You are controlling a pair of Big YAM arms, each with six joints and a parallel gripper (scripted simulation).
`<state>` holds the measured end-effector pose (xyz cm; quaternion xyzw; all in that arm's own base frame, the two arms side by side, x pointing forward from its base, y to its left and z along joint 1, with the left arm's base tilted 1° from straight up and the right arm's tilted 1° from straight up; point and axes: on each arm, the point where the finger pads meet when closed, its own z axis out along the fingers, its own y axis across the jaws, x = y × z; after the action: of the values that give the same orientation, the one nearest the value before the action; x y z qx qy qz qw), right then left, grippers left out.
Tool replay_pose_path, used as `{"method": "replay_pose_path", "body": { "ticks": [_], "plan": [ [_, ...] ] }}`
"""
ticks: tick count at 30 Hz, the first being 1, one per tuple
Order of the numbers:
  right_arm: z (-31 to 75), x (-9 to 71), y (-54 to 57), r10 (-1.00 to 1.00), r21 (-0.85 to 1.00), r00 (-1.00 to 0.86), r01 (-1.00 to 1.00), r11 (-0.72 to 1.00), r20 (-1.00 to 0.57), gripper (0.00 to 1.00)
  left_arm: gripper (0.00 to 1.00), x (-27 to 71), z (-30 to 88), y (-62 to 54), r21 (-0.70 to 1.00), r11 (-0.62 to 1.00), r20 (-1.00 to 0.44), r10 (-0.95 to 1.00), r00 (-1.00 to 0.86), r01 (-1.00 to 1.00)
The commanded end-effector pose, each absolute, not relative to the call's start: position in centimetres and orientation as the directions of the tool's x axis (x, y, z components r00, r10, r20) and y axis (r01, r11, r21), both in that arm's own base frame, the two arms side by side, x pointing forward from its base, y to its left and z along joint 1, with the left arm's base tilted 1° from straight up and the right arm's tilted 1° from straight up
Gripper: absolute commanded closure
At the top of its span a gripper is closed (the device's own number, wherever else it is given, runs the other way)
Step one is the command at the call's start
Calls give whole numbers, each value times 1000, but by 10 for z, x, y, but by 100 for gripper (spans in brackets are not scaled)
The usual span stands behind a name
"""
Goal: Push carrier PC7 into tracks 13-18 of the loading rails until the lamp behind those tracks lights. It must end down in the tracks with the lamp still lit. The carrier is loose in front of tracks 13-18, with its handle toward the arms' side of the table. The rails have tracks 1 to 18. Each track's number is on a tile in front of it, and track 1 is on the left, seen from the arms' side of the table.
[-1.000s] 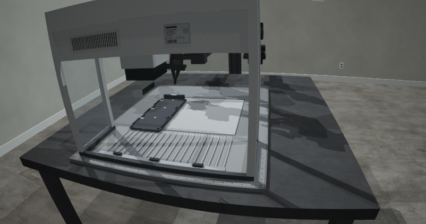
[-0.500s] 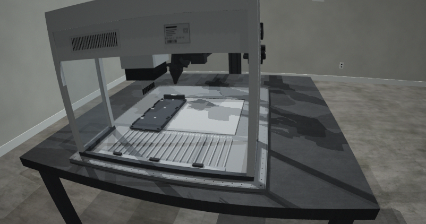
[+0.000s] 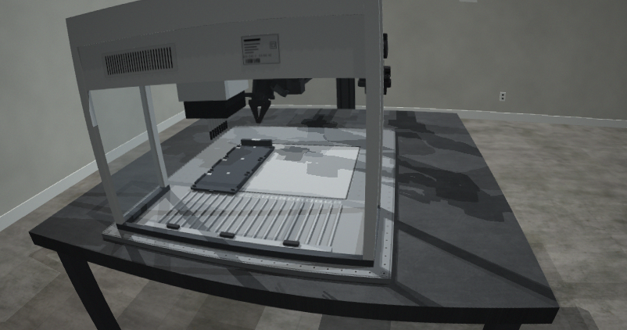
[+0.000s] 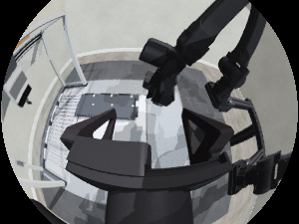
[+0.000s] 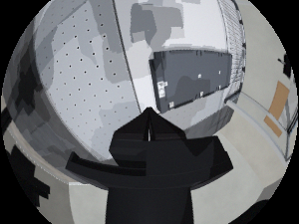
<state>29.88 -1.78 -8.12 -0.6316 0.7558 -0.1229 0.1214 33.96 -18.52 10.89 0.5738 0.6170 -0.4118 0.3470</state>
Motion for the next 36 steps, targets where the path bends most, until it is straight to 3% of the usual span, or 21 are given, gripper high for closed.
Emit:
{"method": "replay_pose_path", "body": {
  "ticks": [1,36],
  "plan": [
    [-74,304,-20,-1000,-363,5,-932,-11,18,100,0,359,115,-188,-72,-8,-905,421,-62,997],
    [-132,309,-20,-1000,-365,-5,-931,1,12,100,0,359,115,-188,-74,-7,-905,421,-64,997]
  ]
}}
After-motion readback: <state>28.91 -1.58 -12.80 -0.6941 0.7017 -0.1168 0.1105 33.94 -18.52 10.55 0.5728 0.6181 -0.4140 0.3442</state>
